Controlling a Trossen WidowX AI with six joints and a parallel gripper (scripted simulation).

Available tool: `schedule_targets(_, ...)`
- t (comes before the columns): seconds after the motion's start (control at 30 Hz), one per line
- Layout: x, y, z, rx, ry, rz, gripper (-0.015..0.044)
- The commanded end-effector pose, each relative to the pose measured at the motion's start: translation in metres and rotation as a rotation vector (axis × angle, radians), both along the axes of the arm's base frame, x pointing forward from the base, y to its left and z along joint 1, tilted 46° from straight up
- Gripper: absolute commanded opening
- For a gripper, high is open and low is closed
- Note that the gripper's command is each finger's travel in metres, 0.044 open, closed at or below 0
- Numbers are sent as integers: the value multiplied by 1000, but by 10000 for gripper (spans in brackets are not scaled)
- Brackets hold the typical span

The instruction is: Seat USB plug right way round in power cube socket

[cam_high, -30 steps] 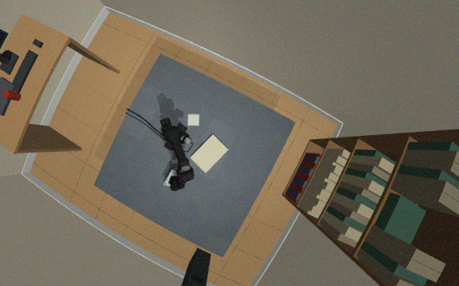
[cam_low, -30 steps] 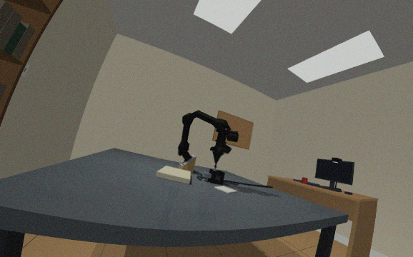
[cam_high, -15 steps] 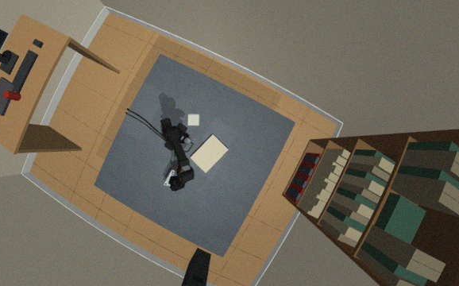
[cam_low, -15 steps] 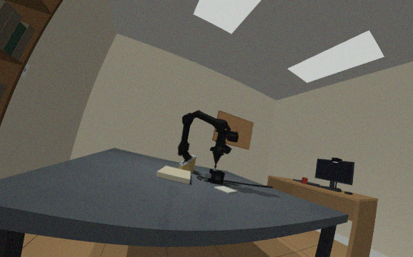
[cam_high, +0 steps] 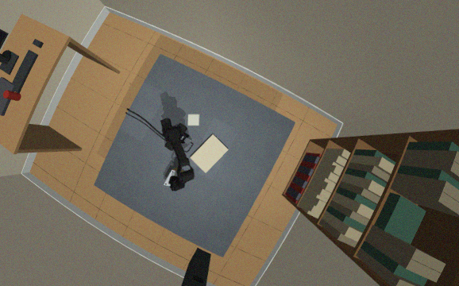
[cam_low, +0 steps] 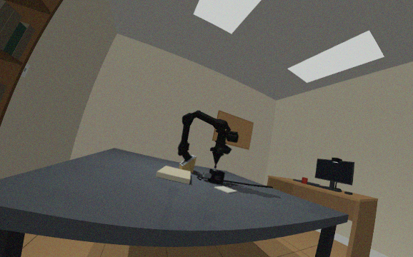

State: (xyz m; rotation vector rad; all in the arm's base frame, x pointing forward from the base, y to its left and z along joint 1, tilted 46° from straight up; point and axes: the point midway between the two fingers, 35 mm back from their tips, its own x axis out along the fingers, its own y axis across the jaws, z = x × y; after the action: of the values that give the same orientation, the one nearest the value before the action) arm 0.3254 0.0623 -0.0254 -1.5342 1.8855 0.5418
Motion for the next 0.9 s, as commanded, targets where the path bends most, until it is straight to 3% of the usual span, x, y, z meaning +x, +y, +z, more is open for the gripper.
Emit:
schedule_targets(0.0,0,-2,-1,-4,1,3,0)
schedule_targets(0.87,0,-4,-3,-4,0,3,0)
